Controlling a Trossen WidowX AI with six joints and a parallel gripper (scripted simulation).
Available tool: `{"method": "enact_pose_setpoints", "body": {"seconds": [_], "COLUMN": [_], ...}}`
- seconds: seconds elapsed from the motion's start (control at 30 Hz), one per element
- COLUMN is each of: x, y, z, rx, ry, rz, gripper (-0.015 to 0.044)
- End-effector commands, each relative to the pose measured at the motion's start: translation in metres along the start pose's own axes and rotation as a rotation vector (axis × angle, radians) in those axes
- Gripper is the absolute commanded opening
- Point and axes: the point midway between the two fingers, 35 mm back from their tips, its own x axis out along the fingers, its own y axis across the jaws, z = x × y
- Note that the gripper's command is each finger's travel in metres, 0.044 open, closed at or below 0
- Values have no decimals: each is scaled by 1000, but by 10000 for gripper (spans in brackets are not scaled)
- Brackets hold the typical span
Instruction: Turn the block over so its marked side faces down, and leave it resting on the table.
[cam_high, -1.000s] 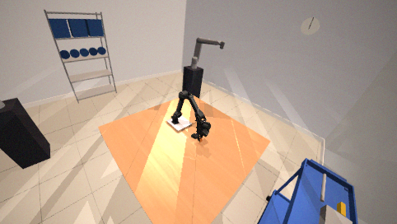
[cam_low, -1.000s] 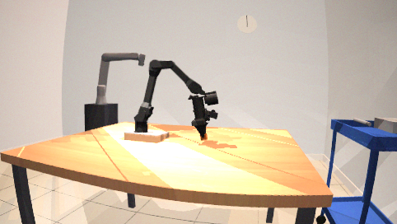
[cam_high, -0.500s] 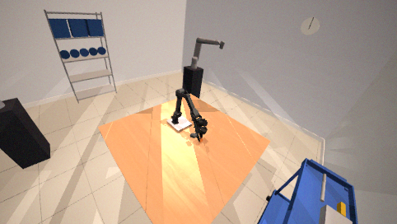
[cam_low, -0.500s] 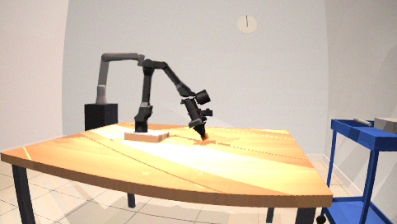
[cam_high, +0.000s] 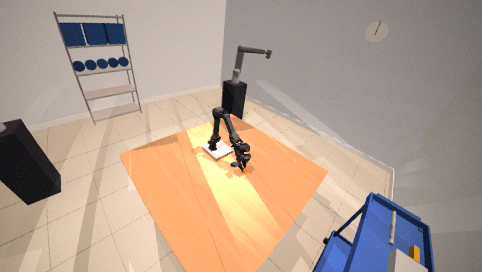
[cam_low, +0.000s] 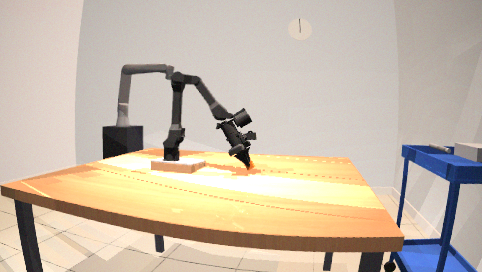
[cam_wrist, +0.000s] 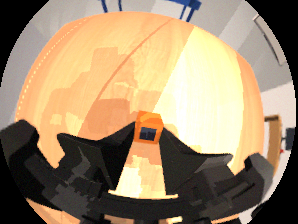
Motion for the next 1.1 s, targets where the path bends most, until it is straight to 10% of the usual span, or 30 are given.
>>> {"method": "enact_pose_setpoints", "body": {"seconds": [0.0,1.07], "x": [10,19], "y": [0,-1], "z": [-2,-20], "rx": [3,7], "ry": [-51,-489], "rz": [-5,-5], "gripper": [0,0]}}
